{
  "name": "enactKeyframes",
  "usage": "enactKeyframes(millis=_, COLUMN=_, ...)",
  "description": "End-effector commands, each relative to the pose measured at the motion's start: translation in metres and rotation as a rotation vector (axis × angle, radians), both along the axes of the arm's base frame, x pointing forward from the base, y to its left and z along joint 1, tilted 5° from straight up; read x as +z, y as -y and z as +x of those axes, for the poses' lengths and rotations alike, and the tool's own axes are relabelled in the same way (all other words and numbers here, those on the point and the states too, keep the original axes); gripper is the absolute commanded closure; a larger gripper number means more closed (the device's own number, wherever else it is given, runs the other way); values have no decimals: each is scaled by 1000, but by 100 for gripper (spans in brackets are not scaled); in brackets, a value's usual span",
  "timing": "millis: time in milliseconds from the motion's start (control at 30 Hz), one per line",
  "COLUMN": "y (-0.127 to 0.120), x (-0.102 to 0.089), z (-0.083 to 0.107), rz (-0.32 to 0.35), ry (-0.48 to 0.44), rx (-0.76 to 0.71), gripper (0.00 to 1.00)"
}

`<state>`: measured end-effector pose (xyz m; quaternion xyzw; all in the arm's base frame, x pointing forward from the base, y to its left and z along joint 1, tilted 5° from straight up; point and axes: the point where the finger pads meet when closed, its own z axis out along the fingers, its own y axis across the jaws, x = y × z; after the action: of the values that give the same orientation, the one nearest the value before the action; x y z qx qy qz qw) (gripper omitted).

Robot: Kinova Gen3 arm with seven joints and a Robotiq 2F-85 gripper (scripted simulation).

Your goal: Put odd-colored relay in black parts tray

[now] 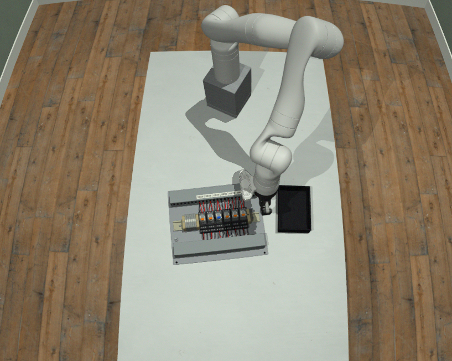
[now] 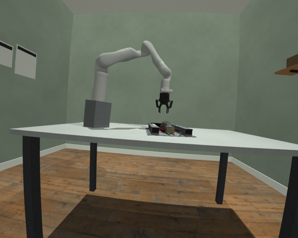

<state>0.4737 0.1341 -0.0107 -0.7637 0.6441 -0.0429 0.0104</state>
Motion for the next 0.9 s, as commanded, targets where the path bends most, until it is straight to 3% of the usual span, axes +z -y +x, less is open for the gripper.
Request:
enactKeyframes(millis=0, y=0, x=1, z=1, rz=1, ry=2, rx=0, gripper=39)
enactKeyframes(millis=467, y=2, x=1, z=1, rz=1, ry=2, rx=0, gripper=39)
enactKeyframes(millis=800, y=47, x=3, z=9, rz=1, ry=2, rx=0, gripper=39)
enactKeyframes(millis=867, y=47, x=3, z=9, rz=1, ry=2, rx=0, gripper=39)
